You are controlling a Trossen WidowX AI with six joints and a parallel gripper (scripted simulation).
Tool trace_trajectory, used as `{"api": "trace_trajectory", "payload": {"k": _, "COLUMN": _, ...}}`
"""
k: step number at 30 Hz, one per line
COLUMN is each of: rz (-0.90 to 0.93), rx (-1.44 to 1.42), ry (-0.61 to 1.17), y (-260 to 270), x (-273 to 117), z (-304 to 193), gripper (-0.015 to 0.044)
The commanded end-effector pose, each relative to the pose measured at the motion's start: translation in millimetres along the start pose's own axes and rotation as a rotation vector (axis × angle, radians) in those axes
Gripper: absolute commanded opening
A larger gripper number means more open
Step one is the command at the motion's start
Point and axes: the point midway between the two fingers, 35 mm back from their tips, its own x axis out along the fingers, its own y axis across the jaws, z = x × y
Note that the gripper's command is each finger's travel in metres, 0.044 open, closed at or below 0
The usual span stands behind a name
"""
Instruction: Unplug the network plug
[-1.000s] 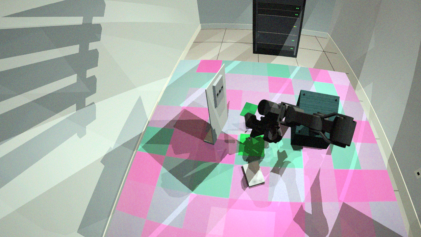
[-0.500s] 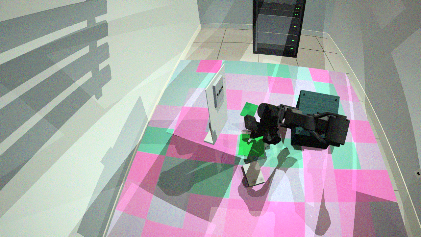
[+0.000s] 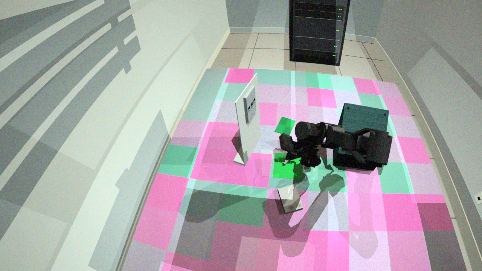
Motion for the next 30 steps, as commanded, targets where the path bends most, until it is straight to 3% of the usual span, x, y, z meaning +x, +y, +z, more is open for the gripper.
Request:
{"api": "trace_trajectory", "payload": {"k": 1, "rz": 0.005, "rx": 0.009, "ry": 0.004, "y": 4.7, "x": 3.4, "z": -1.1, "gripper": 0.0000}}
{"api": "trace_trajectory", "payload": {"k": 30, "rz": 0.001, "rx": 0.012, "ry": 0.000, "y": 17.6, "x": 17.9, "z": 2.1, "gripper": 0.0000}}
